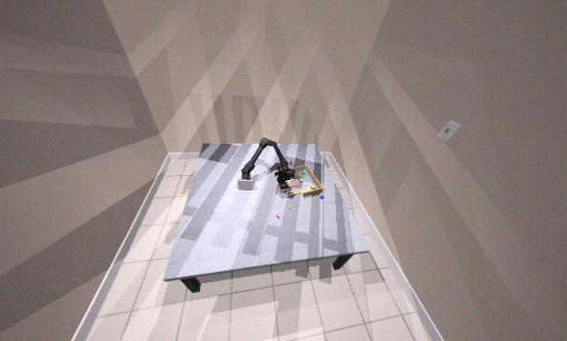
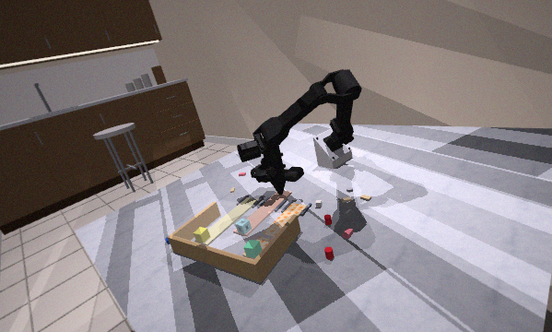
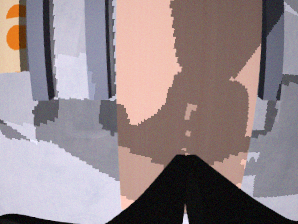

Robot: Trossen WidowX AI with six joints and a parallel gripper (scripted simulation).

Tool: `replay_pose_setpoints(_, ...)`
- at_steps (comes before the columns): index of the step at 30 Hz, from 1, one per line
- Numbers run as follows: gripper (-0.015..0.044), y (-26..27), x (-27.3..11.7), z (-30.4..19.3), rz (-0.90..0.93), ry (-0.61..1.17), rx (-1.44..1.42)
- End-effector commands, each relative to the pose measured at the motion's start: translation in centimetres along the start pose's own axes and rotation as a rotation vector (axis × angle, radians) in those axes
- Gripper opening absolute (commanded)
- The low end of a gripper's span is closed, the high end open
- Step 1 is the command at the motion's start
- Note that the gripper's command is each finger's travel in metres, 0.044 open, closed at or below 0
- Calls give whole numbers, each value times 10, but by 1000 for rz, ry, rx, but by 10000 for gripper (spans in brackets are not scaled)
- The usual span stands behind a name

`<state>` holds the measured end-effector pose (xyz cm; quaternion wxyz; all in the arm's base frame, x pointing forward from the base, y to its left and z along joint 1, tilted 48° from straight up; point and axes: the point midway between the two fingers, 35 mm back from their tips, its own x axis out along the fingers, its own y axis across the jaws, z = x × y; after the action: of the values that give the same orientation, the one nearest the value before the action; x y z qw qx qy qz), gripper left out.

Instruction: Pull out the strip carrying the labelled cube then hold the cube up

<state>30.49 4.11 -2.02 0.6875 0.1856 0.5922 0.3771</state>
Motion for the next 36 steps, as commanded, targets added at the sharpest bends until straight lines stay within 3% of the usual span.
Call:
replay_pose_setpoints(1,0,0,5,-14,3,23,7)
replay_pose_setpoints(36,0,-2,4,-66,2,25,9)
